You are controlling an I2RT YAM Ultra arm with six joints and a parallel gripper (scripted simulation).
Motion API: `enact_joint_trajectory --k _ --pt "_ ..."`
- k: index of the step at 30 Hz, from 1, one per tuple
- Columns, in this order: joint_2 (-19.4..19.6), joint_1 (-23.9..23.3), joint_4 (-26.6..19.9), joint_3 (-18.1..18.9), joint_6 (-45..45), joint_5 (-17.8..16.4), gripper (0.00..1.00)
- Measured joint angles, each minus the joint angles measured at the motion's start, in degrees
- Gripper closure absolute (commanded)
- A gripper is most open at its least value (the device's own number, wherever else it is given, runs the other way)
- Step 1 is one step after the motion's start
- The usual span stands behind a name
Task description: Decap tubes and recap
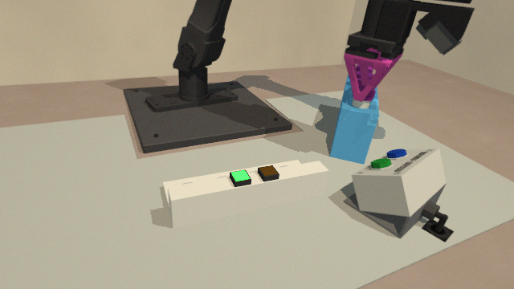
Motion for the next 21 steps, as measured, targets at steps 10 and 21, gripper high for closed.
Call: enact_joint_trajectory --k 10,21 --pt "0.0 0.0 0.0 0.0 -18.34 0.0 0.51" --pt "0.04 0.0 -0.13 0.0 -25.86 0.0 1.0"
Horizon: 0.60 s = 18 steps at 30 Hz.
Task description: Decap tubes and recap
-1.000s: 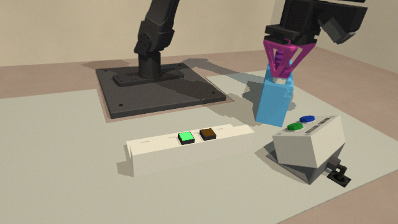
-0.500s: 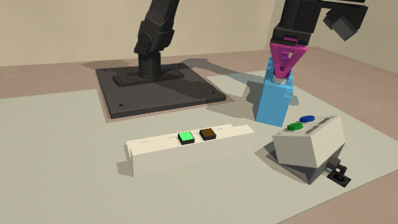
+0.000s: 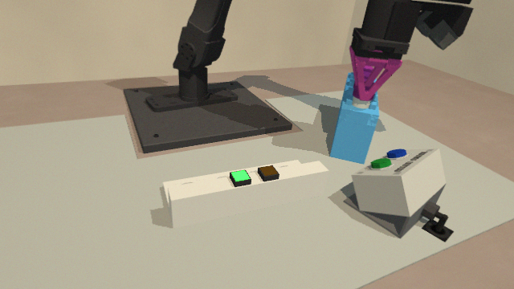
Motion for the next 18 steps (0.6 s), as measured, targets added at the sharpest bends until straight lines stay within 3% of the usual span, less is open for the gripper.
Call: enact_joint_trajectory --k 11,18 --pt "0.0 0.0 0.0 0.0 -0.42 0.0 1.0" --pt "0.0 0.0 0.0 0.0 5.6 0.0 1.0"
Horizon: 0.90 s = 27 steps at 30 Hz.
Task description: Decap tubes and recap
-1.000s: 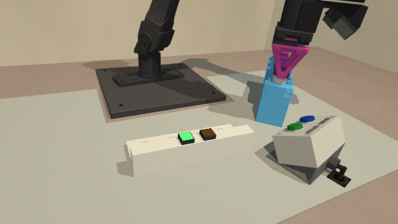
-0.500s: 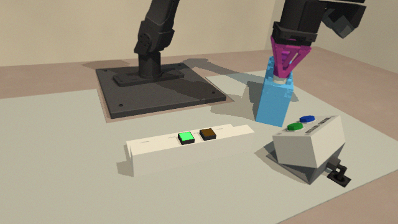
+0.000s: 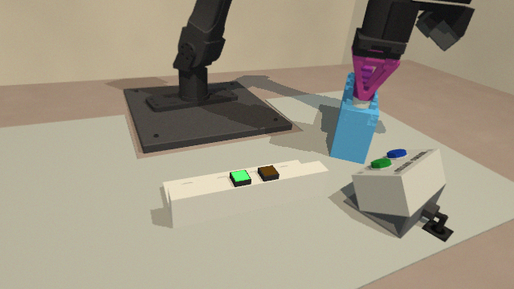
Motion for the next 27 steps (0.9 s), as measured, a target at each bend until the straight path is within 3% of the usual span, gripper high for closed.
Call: enact_joint_trajectory --k 24,25,27 --pt "0.0 0.0 0.11 0.0 35.76 0.0 1.0" --pt "0.0 0.0 0.11 0.0 36.28 -0.02 0.51" --pt "0.0 0.0 0.17 0.0 37.05 -0.02 0.51"
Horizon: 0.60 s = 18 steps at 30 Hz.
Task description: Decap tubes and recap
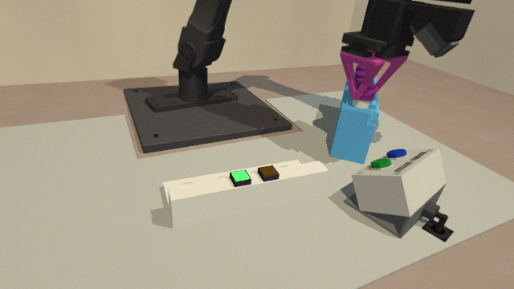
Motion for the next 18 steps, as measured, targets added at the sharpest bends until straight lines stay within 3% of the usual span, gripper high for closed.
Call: enact_joint_trajectory --k 12,18 --pt "0.0 0.0 0.0 0.0 0.94 0.0 0.51" --pt "0.0 0.0 -0.11 0.0 -6.78 0.0 0.51"
